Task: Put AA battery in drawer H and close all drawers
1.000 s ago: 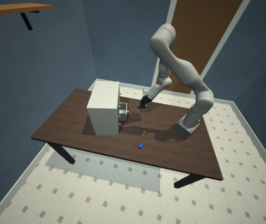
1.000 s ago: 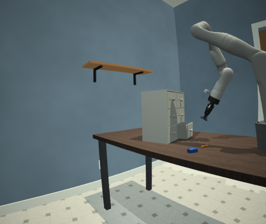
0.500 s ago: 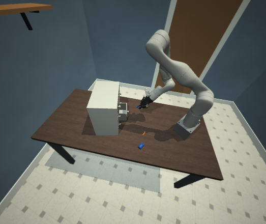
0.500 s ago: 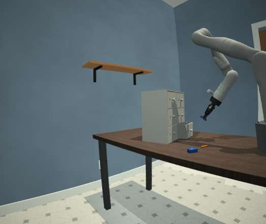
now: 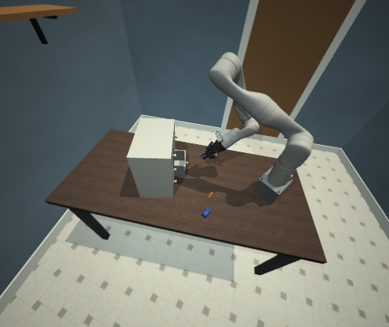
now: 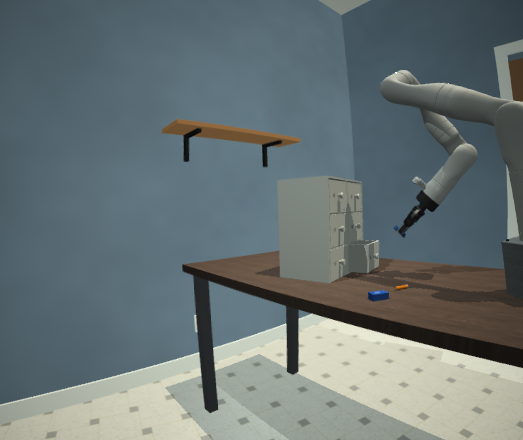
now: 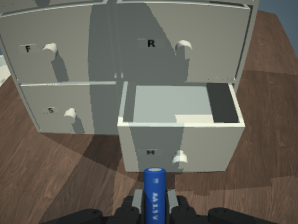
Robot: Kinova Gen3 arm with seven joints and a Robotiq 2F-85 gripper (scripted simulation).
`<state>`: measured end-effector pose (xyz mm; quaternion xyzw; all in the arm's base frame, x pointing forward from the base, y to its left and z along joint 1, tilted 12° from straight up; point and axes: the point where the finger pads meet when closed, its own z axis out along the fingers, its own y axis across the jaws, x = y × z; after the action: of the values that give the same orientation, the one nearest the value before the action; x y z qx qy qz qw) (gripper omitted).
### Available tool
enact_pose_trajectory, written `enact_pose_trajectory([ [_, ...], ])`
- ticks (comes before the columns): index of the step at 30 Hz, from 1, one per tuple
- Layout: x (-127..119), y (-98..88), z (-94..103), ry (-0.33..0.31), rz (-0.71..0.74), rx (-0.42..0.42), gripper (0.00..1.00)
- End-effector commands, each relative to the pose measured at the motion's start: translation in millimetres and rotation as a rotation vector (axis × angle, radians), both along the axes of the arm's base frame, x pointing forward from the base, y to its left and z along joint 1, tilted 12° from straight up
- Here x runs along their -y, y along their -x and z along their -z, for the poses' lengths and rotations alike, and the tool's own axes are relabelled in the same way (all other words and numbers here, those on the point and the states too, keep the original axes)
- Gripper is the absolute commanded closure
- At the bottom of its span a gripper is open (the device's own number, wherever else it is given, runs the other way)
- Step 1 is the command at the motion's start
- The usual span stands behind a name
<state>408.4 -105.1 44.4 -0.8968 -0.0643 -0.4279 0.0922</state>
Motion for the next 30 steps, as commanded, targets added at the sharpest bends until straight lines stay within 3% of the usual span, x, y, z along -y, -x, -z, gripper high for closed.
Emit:
enact_pose_trajectory([
  [1, 3.4, 6.8, 8.4, -0.014, 0.018, -0.001, 0.91],
  [30, 3.5, 8.5, 10.2, -0.052, 0.042, 0.200, 0.91],
])
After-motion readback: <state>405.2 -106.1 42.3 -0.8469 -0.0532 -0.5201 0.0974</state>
